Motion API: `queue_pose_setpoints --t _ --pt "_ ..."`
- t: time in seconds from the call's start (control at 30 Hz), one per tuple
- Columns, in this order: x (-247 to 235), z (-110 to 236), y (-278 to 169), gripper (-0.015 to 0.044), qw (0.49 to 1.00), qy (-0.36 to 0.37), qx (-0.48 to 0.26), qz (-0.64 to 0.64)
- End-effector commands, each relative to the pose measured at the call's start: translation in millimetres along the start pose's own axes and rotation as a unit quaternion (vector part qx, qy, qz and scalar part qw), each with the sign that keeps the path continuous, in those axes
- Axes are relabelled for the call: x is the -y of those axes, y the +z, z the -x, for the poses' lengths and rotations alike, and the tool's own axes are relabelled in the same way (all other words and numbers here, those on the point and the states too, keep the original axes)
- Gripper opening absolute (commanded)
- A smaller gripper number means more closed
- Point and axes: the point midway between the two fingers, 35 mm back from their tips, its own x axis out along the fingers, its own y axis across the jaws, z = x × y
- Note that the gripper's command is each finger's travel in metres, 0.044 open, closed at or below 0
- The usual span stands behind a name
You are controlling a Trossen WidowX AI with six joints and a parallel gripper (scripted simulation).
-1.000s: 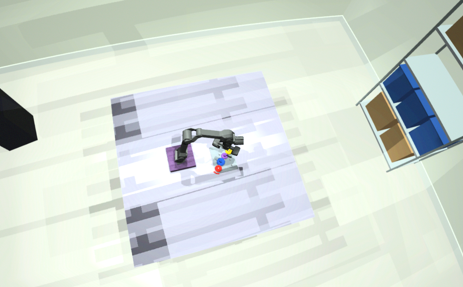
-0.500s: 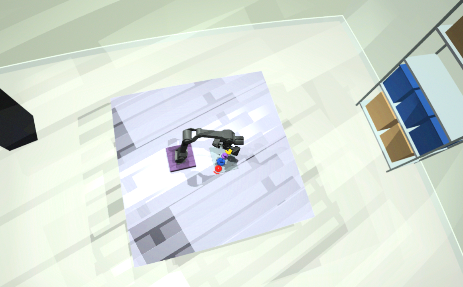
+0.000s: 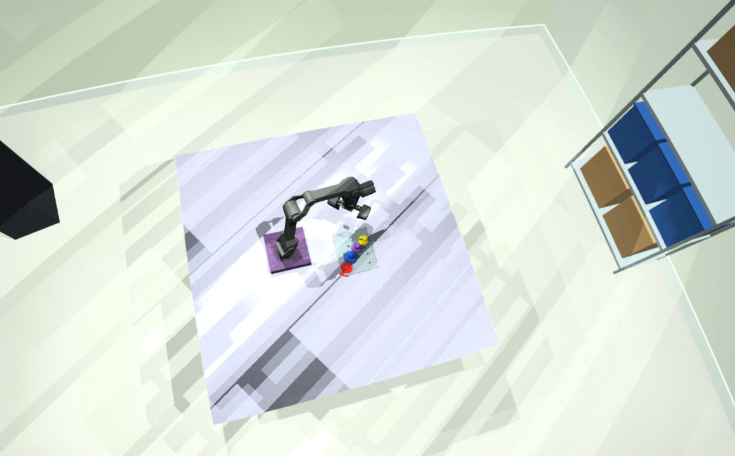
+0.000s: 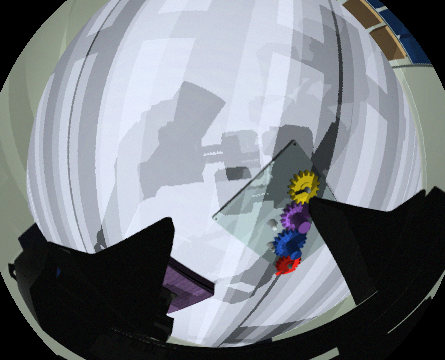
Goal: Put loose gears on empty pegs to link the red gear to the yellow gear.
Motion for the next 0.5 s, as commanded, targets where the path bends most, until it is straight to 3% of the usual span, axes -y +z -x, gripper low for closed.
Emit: queue_pose_setpoints --t 0.0,0.3,0.47 --pt "-58 12 32 0.044 1.0 -0.003 0.003 -0.002" --pt "-174 29 55 0.044 1.0 0.005 0.008 0.0" --pt "-182 30 55 0.044 1.0 0.005 0.009 -0.002"
